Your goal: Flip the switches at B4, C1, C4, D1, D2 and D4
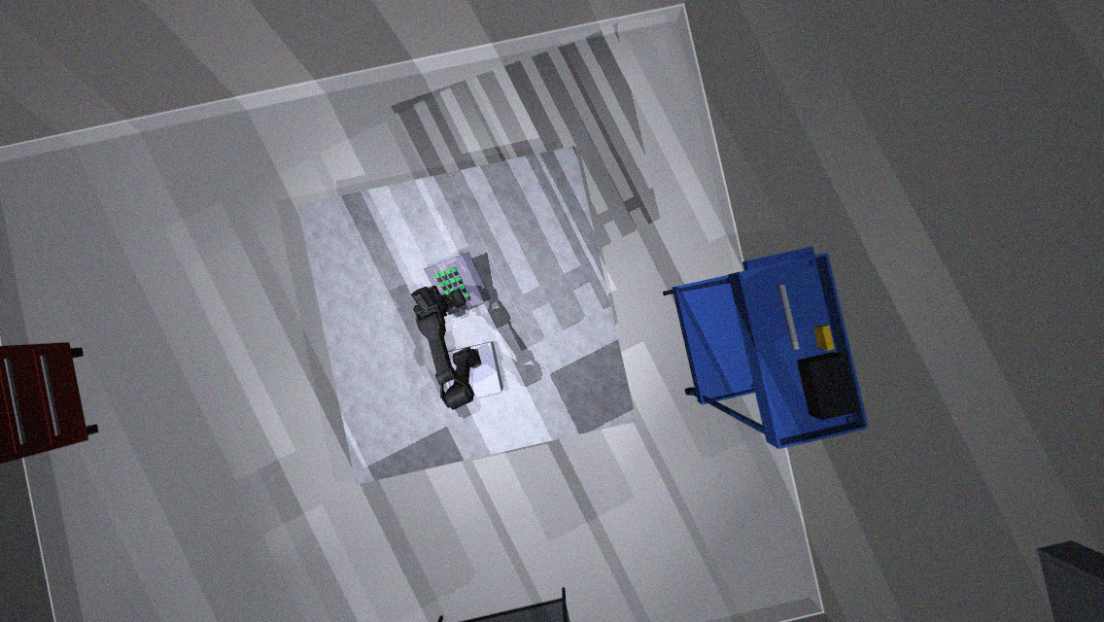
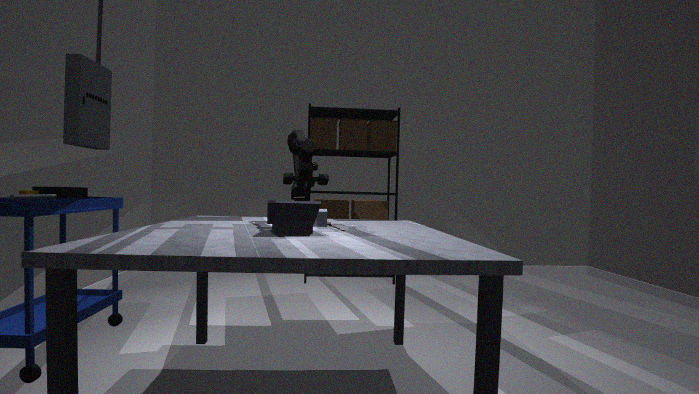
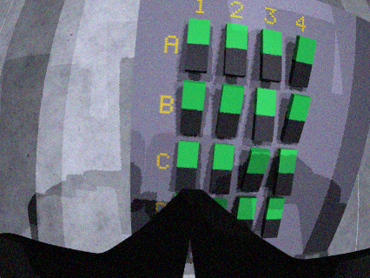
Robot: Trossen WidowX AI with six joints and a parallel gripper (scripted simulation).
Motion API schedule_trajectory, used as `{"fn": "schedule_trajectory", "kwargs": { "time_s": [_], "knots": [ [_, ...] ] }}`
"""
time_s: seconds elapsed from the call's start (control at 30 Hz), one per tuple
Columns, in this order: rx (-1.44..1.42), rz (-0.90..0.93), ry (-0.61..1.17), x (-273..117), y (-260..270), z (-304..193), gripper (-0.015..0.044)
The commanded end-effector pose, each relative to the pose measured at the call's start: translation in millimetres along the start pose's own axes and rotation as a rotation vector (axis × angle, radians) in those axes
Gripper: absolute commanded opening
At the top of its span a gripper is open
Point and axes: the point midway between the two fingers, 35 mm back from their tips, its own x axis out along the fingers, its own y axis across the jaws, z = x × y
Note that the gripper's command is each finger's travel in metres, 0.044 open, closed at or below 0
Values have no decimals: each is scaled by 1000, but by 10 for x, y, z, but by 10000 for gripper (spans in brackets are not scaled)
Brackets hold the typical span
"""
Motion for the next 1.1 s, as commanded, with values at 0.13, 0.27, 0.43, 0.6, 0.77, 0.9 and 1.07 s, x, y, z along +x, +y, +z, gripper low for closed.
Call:
{"fn": "schedule_trajectory", "kwargs": {
  "time_s": [0.13, 0.27, 0.43, 0.6, 0.77, 0.9, 1.07],
  "knots": [
    [-1, -4, 12, -28, -507, -126, 0],
    [-2, -7, 6, -43, -726, -202, 0],
    [-2, -7, 4, -14, -727, -201, 0],
    [-2, -7, -21, 308, -729, -213, 0],
    [-2, -7, -21, 308, -729, -213, 0],
    [-2, -7, -21, 308, -729, -213, 0],
    [-2, -7, -21, 399, -728, -216, 0]
  ]
}}
